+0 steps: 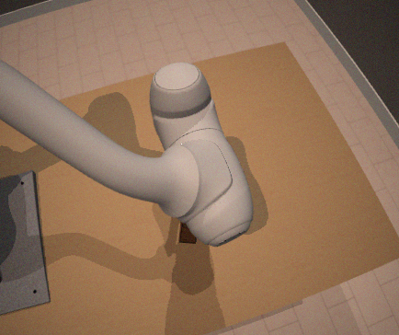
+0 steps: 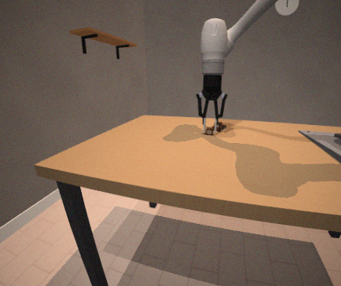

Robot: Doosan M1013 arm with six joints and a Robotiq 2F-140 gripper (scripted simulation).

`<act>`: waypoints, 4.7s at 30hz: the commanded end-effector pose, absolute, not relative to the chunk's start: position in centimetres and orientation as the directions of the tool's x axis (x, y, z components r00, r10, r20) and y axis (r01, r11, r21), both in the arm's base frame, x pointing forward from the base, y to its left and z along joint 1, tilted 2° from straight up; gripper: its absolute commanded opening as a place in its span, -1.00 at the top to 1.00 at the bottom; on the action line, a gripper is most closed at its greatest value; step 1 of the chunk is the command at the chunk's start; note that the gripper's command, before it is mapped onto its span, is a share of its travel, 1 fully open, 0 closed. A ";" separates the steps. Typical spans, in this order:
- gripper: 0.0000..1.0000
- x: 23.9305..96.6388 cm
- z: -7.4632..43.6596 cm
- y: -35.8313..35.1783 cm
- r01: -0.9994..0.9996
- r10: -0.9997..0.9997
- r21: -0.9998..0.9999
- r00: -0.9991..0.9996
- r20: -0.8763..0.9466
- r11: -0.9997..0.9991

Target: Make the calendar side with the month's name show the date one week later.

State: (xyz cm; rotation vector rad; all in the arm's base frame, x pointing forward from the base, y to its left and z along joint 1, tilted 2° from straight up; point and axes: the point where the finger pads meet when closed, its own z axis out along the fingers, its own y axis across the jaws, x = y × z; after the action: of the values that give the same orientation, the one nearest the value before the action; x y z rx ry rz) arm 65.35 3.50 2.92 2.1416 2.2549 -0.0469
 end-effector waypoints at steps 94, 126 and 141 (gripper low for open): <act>-1.00 65.3 11.2 3.9 0.450 0.449 -0.038 -0.893 -0.022 0.892; 0.30 65.4 10.9 3.9 -0.038 -0.038 -0.044 -0.999 -0.001 0.998; 0.30 65.4 10.9 3.9 -0.038 -0.038 -0.044 -0.999 -0.001 0.998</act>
State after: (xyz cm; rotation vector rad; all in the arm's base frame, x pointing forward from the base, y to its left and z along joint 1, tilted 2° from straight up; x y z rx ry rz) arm 65.36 3.88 10.88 -0.0603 3.1390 -0.0689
